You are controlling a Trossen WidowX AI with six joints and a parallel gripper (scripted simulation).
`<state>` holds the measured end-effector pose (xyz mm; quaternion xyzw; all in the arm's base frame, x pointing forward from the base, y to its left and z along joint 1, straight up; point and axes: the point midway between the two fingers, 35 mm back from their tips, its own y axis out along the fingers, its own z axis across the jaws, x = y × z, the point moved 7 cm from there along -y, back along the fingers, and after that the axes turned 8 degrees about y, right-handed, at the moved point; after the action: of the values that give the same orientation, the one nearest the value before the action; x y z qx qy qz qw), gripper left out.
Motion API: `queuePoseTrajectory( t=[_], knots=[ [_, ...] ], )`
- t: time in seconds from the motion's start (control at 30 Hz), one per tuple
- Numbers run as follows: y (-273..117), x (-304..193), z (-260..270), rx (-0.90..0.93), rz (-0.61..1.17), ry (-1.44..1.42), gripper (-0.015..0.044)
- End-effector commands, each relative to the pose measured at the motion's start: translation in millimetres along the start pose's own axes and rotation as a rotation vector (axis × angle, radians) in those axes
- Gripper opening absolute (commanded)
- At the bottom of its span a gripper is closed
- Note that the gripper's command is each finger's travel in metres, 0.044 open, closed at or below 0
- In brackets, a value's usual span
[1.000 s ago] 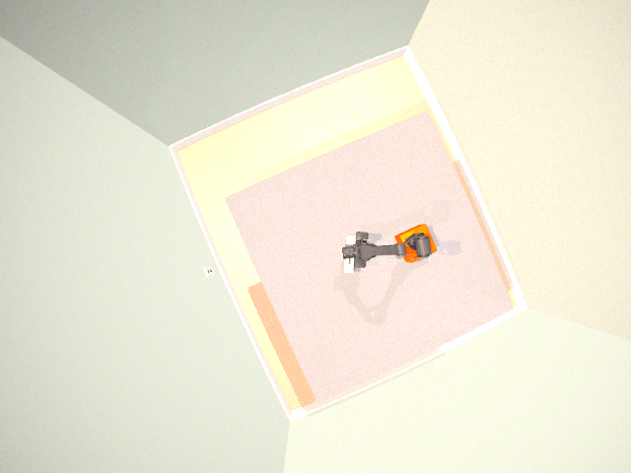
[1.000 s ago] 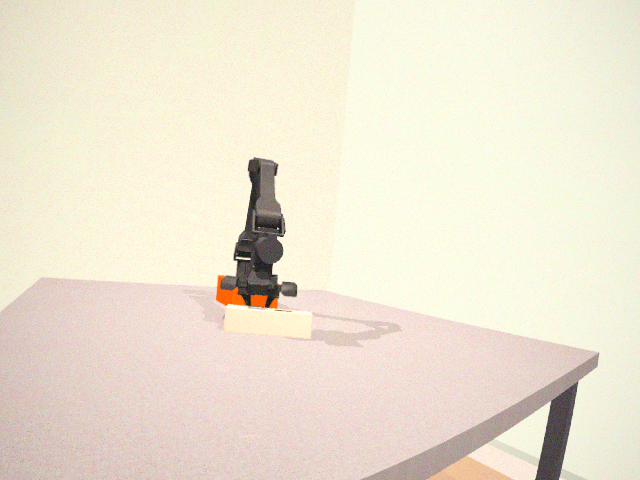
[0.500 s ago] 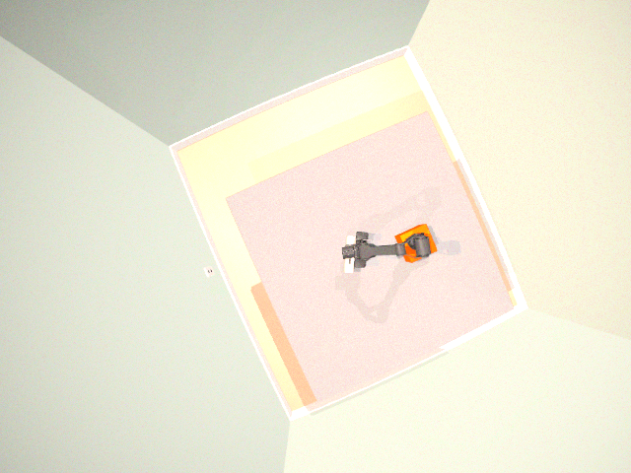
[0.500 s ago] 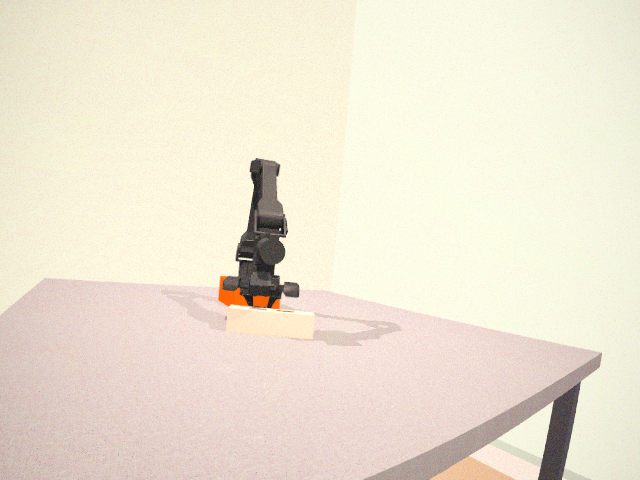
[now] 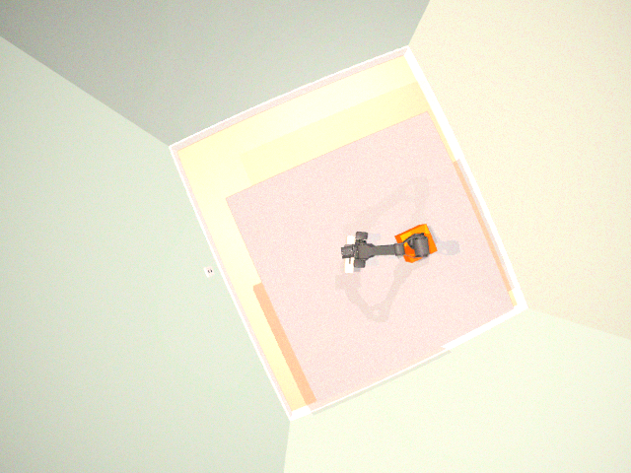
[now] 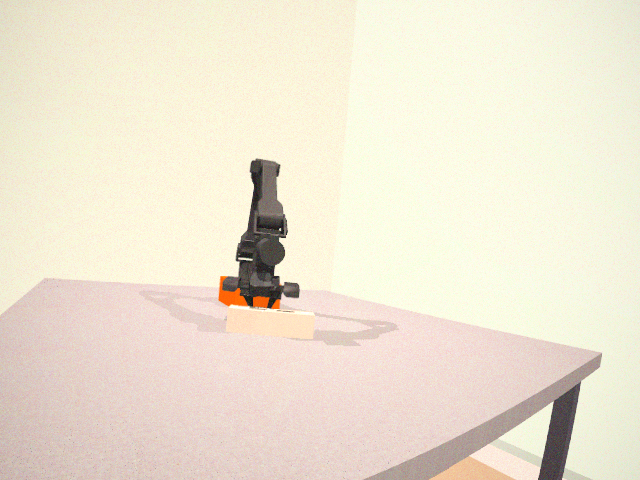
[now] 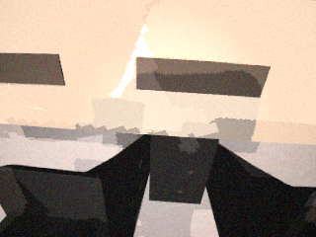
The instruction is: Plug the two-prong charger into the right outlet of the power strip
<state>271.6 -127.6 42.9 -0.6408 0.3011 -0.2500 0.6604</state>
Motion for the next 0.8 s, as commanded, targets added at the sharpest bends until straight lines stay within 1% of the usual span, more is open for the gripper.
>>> queuePoseTrajectory(
  t=[0.0, 0.77],
  knots=[
    [-1.8, 10.1, 1.2, 0.005, -0.034, 0.0, 0.0],
    [-2.9, 14.6, 1.8, 0.005, -0.034, 0.0, 0.0]
  ],
)
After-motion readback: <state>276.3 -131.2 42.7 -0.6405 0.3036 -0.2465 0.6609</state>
